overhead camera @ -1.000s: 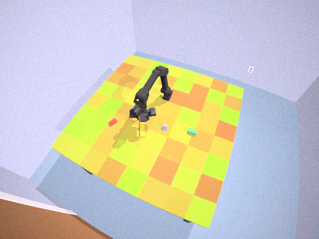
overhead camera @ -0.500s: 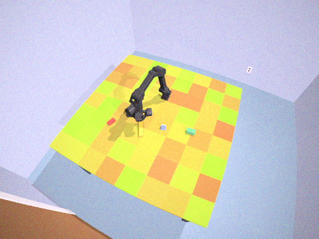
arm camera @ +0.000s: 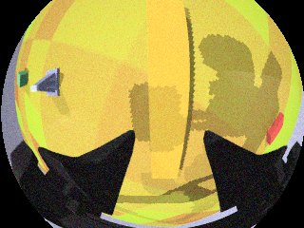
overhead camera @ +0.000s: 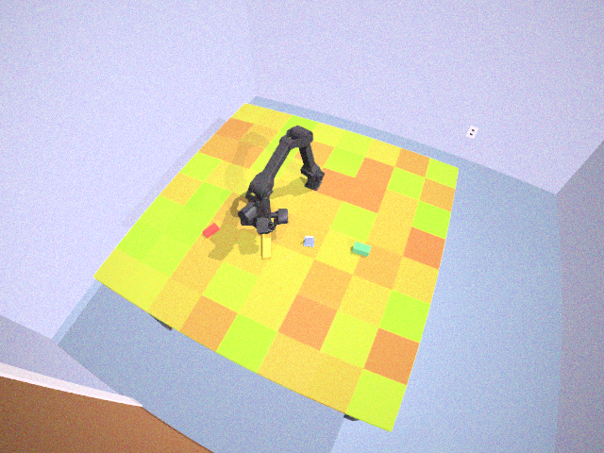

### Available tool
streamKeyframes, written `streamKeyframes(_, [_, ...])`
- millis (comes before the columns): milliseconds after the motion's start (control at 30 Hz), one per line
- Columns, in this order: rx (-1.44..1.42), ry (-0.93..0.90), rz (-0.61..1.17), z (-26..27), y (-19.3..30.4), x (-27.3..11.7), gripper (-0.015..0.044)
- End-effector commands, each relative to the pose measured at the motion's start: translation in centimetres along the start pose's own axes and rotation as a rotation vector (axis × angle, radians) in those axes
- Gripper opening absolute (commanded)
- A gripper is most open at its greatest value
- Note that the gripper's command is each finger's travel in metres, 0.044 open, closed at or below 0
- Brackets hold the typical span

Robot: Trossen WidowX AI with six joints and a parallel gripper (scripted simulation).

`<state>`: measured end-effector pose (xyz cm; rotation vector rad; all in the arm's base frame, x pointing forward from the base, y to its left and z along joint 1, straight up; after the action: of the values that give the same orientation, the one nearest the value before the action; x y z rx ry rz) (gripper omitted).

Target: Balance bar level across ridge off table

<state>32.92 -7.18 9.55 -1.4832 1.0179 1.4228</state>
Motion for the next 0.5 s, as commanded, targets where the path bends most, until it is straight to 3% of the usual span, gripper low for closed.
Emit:
streamKeyframes(0, [-0.006,-0.007,0.003,0.13,0.11,0.77,0.0315])
streamKeyframes(467, [-0.006,-0.007,0.003,0.15,0.14,1.66,0.0315])
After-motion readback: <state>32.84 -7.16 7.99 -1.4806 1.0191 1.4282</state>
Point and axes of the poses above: the point midway between the two fingers, 35 mm back from their tips, its own x axis out along the fingers, its own z axis across the jaws, y = z × x, the point moved 3 cm from there along -x, back along the fingers, and after that the axes turned 9 degrees about x, right-handed, at the moved point
